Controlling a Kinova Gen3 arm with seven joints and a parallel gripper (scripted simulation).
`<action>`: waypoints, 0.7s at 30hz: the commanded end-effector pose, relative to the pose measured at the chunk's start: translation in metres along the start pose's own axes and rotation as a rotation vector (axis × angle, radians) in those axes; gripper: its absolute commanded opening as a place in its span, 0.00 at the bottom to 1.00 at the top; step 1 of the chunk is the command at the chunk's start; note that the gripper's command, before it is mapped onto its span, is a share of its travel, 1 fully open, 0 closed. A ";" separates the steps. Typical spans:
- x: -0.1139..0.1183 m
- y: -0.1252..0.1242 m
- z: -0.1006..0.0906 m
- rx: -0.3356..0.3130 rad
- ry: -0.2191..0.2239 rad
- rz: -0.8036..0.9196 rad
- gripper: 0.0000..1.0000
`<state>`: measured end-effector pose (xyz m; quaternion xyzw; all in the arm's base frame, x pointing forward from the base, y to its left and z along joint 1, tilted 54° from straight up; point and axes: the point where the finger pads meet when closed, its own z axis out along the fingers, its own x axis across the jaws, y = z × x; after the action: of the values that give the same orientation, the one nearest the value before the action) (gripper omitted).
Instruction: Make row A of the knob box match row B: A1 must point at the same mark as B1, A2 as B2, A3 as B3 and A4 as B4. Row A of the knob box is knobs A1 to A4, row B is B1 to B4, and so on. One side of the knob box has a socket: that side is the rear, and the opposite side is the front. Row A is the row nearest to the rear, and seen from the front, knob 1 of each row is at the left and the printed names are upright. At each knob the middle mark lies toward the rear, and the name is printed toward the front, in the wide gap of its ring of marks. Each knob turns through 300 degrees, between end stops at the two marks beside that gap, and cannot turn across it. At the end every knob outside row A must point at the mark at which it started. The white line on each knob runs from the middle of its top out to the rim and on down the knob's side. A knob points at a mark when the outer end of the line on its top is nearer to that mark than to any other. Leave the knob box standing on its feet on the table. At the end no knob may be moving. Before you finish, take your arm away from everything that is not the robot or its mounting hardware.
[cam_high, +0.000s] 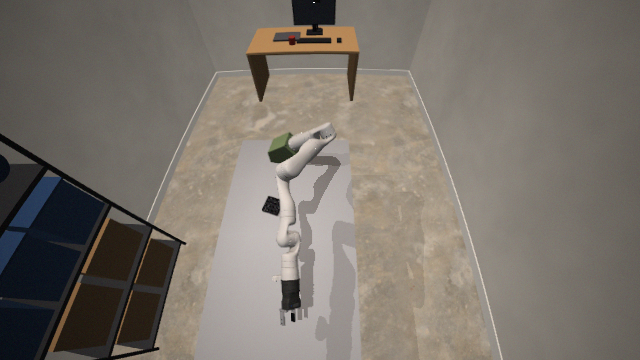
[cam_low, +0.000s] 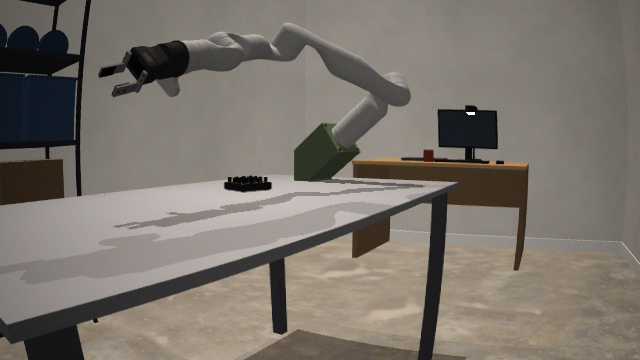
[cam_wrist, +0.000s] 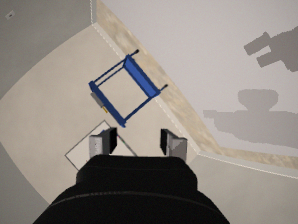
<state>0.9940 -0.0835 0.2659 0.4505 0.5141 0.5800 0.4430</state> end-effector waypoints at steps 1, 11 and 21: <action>-0.005 0.003 -0.001 -0.003 -0.001 -0.002 1.00; -0.004 0.004 -0.005 -0.007 0.009 -0.051 1.00; -0.001 0.004 -0.013 -0.014 0.033 -0.152 1.00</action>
<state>0.9873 -0.0838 0.2662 0.4167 0.5383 0.5624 0.4694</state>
